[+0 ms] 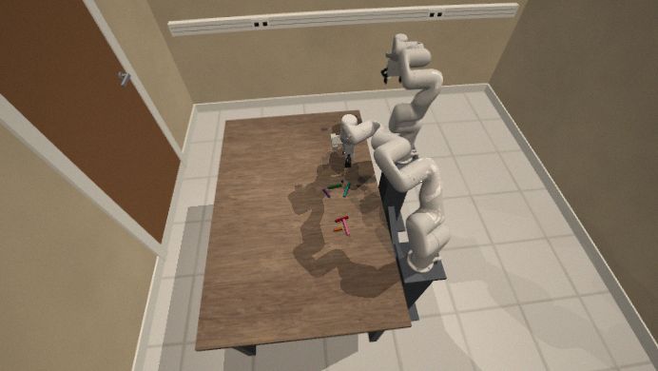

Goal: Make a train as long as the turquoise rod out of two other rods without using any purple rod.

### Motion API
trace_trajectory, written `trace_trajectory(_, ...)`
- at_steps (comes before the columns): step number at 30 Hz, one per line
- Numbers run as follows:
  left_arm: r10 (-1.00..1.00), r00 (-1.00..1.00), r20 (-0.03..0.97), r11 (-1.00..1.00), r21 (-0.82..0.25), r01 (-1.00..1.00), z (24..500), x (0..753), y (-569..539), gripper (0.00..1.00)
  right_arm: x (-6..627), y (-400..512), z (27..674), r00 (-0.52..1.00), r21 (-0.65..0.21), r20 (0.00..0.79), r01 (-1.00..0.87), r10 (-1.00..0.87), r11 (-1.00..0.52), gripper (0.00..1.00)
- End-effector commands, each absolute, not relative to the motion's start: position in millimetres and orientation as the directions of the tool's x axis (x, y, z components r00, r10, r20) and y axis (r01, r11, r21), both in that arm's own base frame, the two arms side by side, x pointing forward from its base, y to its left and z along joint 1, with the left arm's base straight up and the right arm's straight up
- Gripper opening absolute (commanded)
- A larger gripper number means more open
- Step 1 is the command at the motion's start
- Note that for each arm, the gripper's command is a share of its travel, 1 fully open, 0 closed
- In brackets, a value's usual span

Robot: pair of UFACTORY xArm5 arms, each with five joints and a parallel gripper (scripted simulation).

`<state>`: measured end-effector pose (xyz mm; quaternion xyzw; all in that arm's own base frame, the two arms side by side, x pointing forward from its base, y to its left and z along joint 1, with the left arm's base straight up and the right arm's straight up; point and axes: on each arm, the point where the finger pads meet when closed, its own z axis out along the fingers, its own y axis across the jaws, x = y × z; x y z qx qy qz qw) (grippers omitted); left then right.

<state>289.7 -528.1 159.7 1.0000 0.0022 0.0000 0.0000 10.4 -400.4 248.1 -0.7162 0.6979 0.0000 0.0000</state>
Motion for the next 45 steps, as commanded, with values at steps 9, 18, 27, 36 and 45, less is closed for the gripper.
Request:
trace_trajectory(9,0.004,1.0,0.003,-1.0,0.005,0.004,162,290,-529,1.0,9,-400,250,0.022,0.0,0.0,-1.0,-1.0,-0.022,1.0)
trace_trajectory(18,0.004,1.0,0.003,-1.0,0.005,0.004,162,290,-529,1.0,9,-400,250,0.022,0.0,0.0,-1.0,-1.0,-0.022,1.0)
trace_trajectory(27,0.004,1.0,0.003,-1.0,0.005,0.004,165,295,-514,1.0,9,-400,250,0.022,0.0,0.0,-1.0,-1.0,-0.022,1.0)
trace_trajectory(36,0.005,1.0,0.003,-1.0,0.004,0.005,175,308,-420,1.0,9,-400,250,0.022,0.0,0.0,-1.0,-1.0,-0.022,1.0)
trace_trajectory(45,0.005,1.0,0.003,-1.0,0.003,0.005,171,302,-346,1.0,9,-400,250,0.022,0.0,0.0,-1.0,-1.0,-0.022,1.0)
